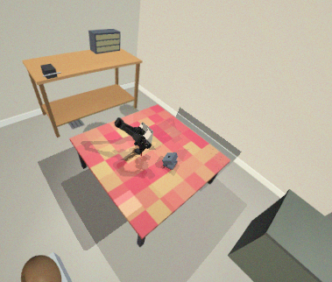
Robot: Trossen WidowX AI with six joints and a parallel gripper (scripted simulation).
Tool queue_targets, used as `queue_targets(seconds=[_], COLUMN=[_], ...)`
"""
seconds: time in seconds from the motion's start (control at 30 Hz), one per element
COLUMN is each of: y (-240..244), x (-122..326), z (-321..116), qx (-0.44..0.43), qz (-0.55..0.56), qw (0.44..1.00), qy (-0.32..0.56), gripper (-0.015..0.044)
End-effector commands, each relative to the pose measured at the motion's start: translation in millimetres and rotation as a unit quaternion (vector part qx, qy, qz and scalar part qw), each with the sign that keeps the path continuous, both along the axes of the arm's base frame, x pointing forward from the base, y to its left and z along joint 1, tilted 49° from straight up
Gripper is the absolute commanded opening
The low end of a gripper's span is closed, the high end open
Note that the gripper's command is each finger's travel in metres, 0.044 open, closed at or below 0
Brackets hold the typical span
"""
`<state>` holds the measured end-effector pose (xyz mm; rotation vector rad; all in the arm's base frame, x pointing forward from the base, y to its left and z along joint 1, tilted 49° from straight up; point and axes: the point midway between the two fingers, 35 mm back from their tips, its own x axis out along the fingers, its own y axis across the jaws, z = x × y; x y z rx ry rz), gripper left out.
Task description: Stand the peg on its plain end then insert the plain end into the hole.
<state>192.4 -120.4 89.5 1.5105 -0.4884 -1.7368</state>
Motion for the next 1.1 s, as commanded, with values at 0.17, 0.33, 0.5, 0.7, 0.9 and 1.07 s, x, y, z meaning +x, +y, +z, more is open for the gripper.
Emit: queue_targets(seconds=[0.17,0.33,0.5,0.7,0.9,1.07], y=[0,0,9,25,40,53], x=[0,0,2,4,5,4], z=[0,1,7,19,31,43], qx=[0.000,0.000,0.004,0.012,0.018,0.021], qz=[-0.001,-0.001,0.003,0.009,0.015,0.019], qw=[1.000,1.000,1.000,1.000,1.000,1.000], qy=[-0.001,-0.001,-0.002,-0.002,-0.001,0.000], gripper=[0.0026,0.0000,0.0000,0.0000,0.0000,0.0000])
